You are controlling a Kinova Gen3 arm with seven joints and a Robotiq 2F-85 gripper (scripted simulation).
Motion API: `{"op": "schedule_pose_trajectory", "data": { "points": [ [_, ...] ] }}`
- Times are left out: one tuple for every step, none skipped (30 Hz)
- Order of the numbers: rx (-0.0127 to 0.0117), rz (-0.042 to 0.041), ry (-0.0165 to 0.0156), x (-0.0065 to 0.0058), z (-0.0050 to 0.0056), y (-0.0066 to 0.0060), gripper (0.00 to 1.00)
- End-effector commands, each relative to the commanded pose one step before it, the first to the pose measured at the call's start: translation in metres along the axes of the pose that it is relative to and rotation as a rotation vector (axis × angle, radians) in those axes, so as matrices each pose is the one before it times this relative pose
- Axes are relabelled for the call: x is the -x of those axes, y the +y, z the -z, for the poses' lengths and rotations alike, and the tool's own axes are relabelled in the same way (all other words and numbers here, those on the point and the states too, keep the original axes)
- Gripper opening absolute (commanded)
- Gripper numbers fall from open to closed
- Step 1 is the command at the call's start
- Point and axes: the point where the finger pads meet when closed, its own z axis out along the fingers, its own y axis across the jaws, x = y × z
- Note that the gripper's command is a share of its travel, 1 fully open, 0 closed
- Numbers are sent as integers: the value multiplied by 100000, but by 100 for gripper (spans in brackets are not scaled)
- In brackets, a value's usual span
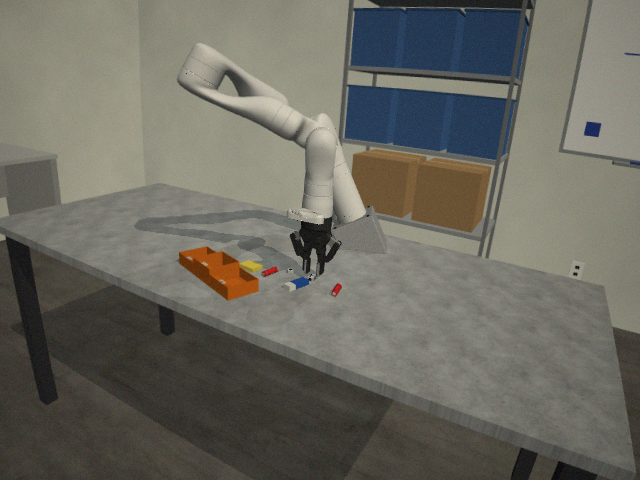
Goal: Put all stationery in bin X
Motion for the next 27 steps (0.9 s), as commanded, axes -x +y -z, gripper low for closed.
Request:
{"op": "schedule_pose_trajectory", "data": {
  "points": [
    [-16,-137,76,-88,-200,25,30],
    [0,0,0,-7,-133,7,30],
    [0,0,0,-1,-133,6,30],
    [0,0,0,5,-133,5,30],
    [0,0,0,8,-133,3,30],
    [0,0,0,11,-133,2,30],
    [0,0,0,12,-133,0,30],
    [0,0,0,13,-133,-1,30],
    [0,0,0,13,-1,-2,30],
    [0,0,0,0,0,0,30],
    [0,0,0,0,0,0,30],
    [0,0,0,-1,2,-2,30],
    [0,0,0,-4,-1,-4,30],
    [0,0,0,-7,-1,-3,30],
    [0,0,0,-9,-1,-2,30],
    [0,0,0,-10,0,-1,30],
    [0,0,0,-10,0,0,30],
    [0,0,0,-10,0,0,30],
    [0,0,0,-10,0,1,30],
    [0,0,0,-10,0,1,30],
    [0,0,0,-1,0,0,10],
    [0,0,0,0,0,0,10],
    [1,24,3,6,2,0,10],
    [-1,-5,1,-2,0,0,10],
    [0,0,0,0,0,0,10],
    [0,0,0,0,0,0,10],
    [0,0,0,0,0,0,10]
  ]
}}
